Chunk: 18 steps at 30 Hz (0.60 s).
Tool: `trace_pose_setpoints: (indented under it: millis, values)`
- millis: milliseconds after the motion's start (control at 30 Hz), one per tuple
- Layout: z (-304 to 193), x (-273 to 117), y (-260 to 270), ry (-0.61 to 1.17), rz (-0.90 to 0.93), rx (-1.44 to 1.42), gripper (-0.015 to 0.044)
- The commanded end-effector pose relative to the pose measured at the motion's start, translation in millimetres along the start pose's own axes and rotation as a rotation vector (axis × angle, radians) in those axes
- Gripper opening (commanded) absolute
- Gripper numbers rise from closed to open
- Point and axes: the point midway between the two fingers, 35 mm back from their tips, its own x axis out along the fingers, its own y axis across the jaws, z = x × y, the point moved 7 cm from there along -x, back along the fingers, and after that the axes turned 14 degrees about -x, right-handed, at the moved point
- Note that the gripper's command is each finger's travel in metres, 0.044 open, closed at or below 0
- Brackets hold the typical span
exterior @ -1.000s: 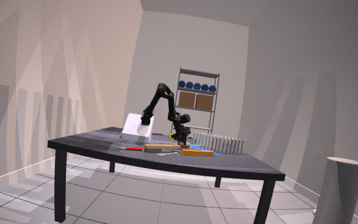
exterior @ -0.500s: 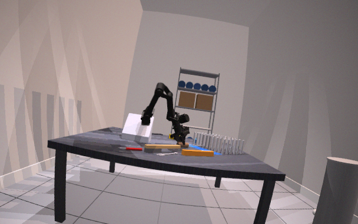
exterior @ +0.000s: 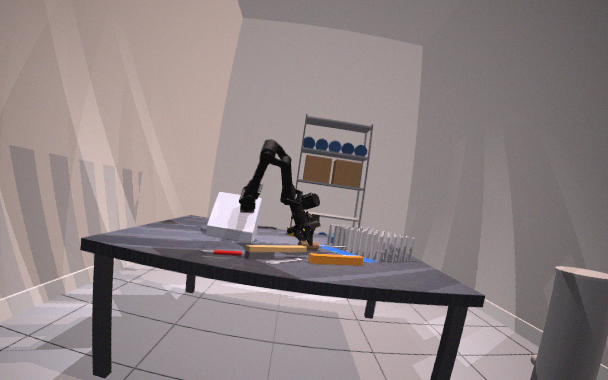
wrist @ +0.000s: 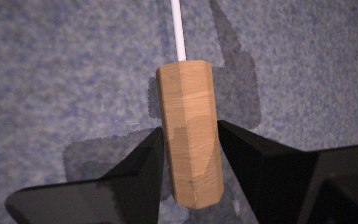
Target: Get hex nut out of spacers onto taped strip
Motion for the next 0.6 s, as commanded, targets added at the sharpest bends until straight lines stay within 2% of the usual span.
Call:
trace_pose_setpoints:
  millis: [0,567]
  values:
    - [-3.6,-1.8,0.8,0.001,-0.002,-0.003,0.0000]
    - [-12.6,-5.2,3.0,0.002,-0.002,-0.003,0.0000]
